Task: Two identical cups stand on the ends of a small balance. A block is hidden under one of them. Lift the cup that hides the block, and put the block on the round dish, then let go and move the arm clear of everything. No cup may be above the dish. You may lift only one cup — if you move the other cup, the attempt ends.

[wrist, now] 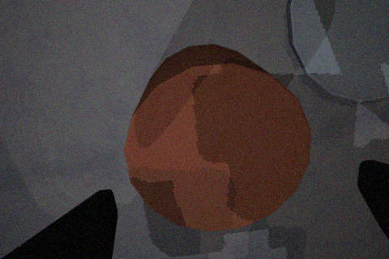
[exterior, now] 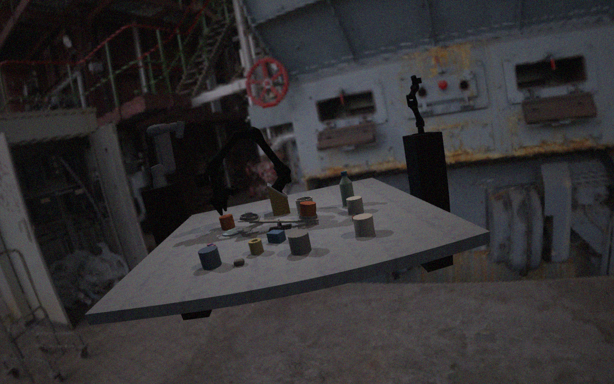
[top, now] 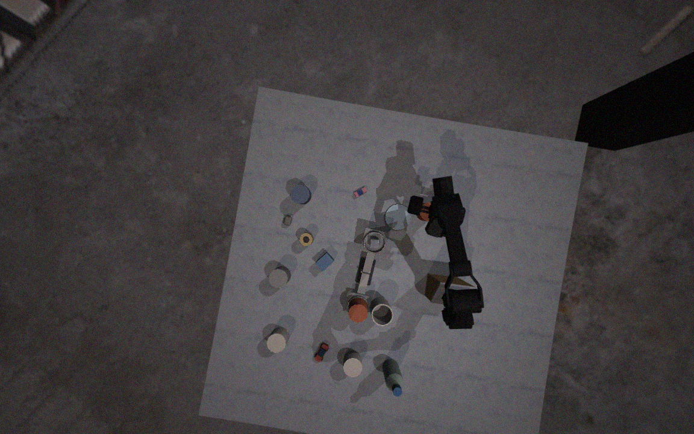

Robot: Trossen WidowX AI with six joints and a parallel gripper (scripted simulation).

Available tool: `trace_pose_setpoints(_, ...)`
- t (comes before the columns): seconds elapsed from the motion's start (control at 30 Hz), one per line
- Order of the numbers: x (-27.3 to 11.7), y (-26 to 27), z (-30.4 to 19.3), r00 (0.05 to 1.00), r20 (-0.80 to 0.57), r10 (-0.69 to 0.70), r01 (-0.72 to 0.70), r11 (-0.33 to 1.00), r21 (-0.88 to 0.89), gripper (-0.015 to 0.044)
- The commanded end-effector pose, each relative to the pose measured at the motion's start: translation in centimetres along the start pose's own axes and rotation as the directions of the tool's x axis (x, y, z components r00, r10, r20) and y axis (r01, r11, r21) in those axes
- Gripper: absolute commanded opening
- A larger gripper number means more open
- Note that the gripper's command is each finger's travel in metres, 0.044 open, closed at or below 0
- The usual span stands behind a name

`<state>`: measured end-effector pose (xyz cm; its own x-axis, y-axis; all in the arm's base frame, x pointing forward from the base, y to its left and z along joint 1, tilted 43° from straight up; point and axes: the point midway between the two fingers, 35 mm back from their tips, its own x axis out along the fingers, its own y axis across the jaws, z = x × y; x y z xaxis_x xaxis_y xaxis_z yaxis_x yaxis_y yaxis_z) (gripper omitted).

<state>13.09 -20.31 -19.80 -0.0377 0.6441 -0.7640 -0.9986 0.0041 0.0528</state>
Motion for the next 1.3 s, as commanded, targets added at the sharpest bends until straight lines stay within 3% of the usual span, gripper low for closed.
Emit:
trace_pose_setpoints(0.0, -1.4, -0.7, -0.3, 0.999, -0.048, -0.002, 0.003, 0.999, 0.032, 0.0335)
trace_pose_setpoints(0.1, -2.0, -1.4, -0.2, 0.998, -0.064, -0.006, 0.013, 0.994, 0.107, 0.0260)
trace_pose_setpoints(0.6, -3.1, -4.7, 1.7, 0.998, -0.061, -0.011, 0.044, 0.824, 0.565, 0.0260)
trace_pose_setpoints(1.27, -4.2, -9.1, 5.2, 0.999, -0.051, -0.017, 0.053, 0.290, 0.956, 0.0260)
